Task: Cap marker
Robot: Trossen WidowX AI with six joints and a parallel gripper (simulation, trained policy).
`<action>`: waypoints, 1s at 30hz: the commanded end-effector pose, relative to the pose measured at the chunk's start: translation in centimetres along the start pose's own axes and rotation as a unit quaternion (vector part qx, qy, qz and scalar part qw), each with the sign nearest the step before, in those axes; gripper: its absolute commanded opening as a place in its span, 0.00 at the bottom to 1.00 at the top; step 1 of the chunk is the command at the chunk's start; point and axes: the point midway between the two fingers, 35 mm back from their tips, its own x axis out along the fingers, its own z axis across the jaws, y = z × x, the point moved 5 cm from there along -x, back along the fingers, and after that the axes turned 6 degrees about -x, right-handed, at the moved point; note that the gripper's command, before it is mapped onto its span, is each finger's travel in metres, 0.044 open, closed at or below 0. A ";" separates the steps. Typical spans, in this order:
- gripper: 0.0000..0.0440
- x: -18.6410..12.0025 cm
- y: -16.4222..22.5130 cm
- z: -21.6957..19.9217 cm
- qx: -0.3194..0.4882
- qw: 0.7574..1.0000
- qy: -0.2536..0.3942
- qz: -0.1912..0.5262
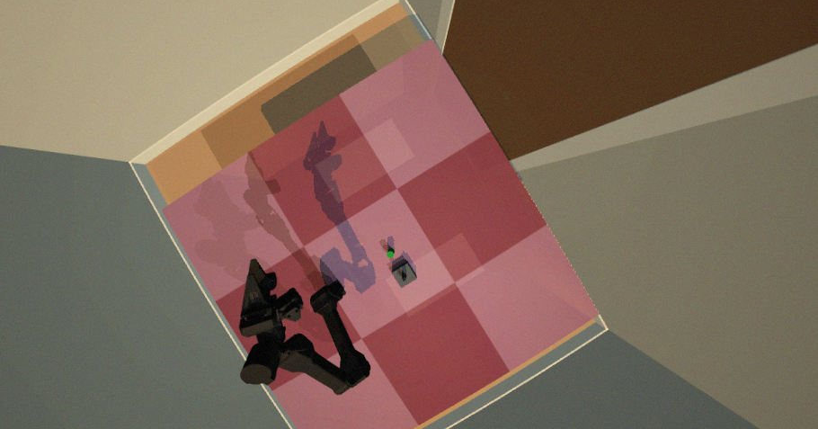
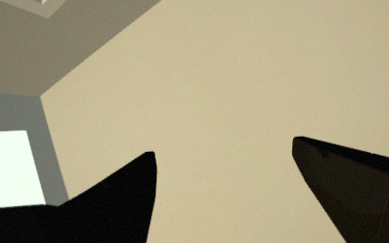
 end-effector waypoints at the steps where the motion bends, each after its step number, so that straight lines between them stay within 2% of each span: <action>1: 0.74 0.1 0.0 0.0 0.002 1.000 0.010 0.000; 30: 0.75 1.5 -1.3 -3.9 -0.015 0.986 0.156 -0.051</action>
